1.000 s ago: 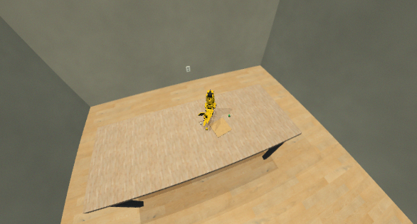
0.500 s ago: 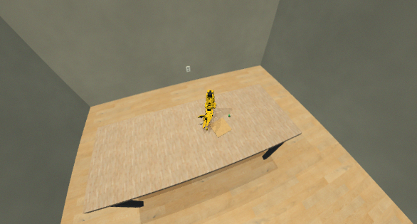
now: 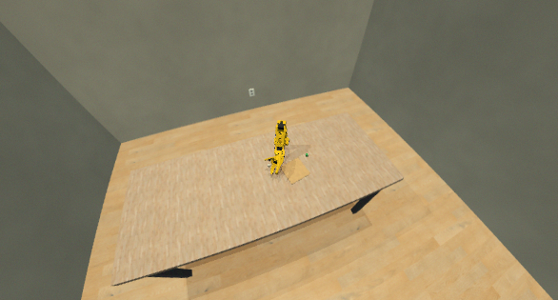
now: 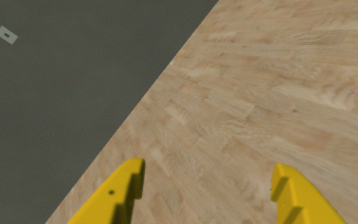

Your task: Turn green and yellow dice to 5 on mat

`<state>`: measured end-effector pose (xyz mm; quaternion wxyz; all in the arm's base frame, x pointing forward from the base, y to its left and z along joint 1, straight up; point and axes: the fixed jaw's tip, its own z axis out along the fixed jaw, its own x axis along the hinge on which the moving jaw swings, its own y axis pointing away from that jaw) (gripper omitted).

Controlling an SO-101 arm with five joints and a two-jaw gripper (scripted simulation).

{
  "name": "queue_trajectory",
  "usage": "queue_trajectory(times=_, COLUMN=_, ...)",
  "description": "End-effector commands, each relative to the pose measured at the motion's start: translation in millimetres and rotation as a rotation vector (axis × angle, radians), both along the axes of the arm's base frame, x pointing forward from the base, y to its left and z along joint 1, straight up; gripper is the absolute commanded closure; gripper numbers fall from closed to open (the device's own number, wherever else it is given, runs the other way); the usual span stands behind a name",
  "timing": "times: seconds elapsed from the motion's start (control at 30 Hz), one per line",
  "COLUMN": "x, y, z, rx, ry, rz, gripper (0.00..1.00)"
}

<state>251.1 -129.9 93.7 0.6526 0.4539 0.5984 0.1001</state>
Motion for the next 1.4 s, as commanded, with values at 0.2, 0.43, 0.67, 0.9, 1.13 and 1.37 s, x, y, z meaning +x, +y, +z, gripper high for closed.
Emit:
queue_trajectory(times=0.2, x=18.6, y=-6, z=9.9, rx=-0.037, ry=0.253, rz=0.057, gripper=0.75)
queue_trajectory(times=0.43, x=15.7, y=-4, z=10.1, rx=-0.052, ry=0.313, rz=0.077, gripper=0.75)
queue_trajectory(times=0.67, x=12.8, y=-3, z=10.6, rx=-0.062, ry=0.371, rz=0.094, gripper=0.75)
queue_trajectory(times=0.9, x=7.8, y=0, z=11.3, rx=-0.071, ry=0.427, rz=0.115, gripper=0.75)
queue_trajectory(times=1.13, x=3.9, y=2, z=11.9, rx=-0.079, ry=0.468, rz=0.130, gripper=0.75)
queue_trajectory(times=1.37, x=-2.3, y=6, z=13.5, rx=-0.095, ry=0.542, rz=0.158, gripper=0.75)
